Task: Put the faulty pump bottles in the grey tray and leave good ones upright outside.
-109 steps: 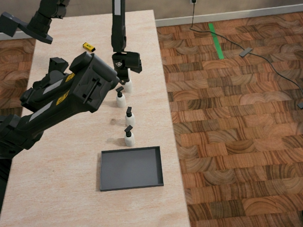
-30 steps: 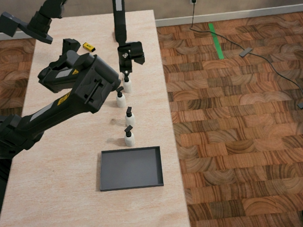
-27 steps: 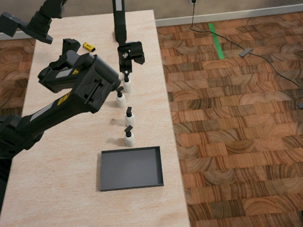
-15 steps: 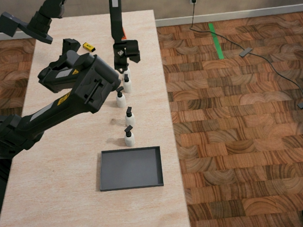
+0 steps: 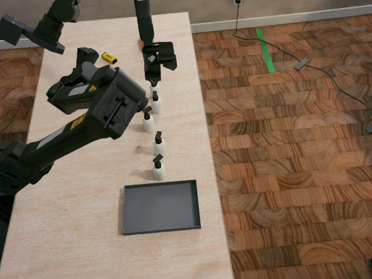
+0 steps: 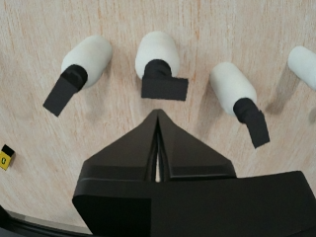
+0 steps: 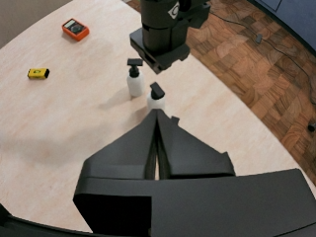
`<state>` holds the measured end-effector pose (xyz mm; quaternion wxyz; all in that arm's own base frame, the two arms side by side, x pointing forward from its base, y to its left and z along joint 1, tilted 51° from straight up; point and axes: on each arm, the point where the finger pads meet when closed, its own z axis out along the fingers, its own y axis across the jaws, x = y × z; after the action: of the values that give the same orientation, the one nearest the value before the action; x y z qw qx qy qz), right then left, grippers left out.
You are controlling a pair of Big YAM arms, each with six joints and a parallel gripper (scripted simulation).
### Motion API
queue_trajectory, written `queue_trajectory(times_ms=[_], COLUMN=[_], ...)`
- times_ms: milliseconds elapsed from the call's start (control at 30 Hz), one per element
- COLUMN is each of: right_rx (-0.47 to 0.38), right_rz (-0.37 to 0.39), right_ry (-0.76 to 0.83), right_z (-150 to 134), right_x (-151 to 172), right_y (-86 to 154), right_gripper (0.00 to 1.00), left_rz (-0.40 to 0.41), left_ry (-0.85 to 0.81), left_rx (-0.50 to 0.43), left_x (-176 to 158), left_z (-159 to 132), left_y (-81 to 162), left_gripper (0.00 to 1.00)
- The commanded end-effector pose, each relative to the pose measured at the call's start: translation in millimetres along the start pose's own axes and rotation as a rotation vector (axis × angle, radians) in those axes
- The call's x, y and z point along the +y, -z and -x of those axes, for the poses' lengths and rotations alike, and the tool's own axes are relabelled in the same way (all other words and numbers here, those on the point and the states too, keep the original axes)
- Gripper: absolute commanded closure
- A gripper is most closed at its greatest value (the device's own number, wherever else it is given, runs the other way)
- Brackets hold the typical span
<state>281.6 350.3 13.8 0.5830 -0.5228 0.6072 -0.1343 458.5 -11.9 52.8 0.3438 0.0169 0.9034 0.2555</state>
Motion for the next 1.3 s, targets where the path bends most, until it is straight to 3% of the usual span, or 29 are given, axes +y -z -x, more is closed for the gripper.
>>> queue_trajectory(times_ms=[0,167,533,967,1267], right_rx=[0.000,0.000,0.000,0.000,0.000], right_rz=[-0.001,-0.001,-0.001,-0.001,-0.001], right_ry=[-0.001,-0.001,-0.001,-0.001,-0.001], right_z=[0.6,0.6,0.6,0.6,0.6], right_x=[-0.7,-0.7,-0.7,-0.7,-0.7], right_y=[-1.2,-1.2,-1.2,-1.2,-1.2], right_gripper=[1.00,1.00,1.00,1.00,1.00], left_rz=[-0.013,-0.013,-0.008,0.010,0.017], left_ry=[0.026,0.025,-0.007,-0.022,-0.057], left_rx=[-0.006,-0.006,-0.018,-0.008,0.003], left_x=[-4.1,-2.9,-1.2,9.3,65.0], left_z=[0.7,-1.3,0.9,-0.2,-8.2], left_y=[21.7,57.6,84.0,70.5,9.4], left_gripper=[1.00,1.00,1.00,1.00,1.00])
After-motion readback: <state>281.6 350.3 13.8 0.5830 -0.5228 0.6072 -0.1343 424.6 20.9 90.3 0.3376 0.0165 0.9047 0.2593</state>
